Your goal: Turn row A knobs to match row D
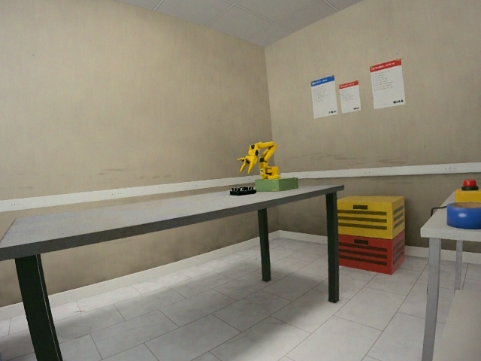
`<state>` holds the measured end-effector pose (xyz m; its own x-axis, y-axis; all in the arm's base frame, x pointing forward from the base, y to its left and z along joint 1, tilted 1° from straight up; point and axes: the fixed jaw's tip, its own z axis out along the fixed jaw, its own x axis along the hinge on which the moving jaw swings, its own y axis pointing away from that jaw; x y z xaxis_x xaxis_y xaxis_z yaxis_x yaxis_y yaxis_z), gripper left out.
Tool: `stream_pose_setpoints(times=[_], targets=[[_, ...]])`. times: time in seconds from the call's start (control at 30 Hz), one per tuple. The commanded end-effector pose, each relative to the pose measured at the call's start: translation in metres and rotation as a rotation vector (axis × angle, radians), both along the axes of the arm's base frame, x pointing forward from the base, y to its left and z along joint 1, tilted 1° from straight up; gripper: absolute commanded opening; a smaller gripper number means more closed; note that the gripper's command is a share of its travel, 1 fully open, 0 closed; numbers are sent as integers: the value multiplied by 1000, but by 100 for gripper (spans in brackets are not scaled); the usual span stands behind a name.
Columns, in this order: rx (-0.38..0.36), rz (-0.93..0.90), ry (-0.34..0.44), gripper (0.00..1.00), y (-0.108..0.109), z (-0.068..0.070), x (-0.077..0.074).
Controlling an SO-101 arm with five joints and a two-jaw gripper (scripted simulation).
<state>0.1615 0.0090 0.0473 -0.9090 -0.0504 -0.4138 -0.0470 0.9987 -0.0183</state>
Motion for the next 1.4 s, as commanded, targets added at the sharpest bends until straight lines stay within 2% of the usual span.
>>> stream_pose_setpoints(times=[0.0, 0.53, 0.83, 0.9, 1.13, 1.37], targets=[[4, -16, 6, 40, -1, -1, -2], [4, -16, 6, 40, -1, 0, 1], [4, -16, 6, 40, -1, 4, 26], [4, -16, 6, 40, -1, 4, 26], [4, -16, 6, 40, -1, 2, 49], [4, -16, 6, 40, -1, 0, 57]])
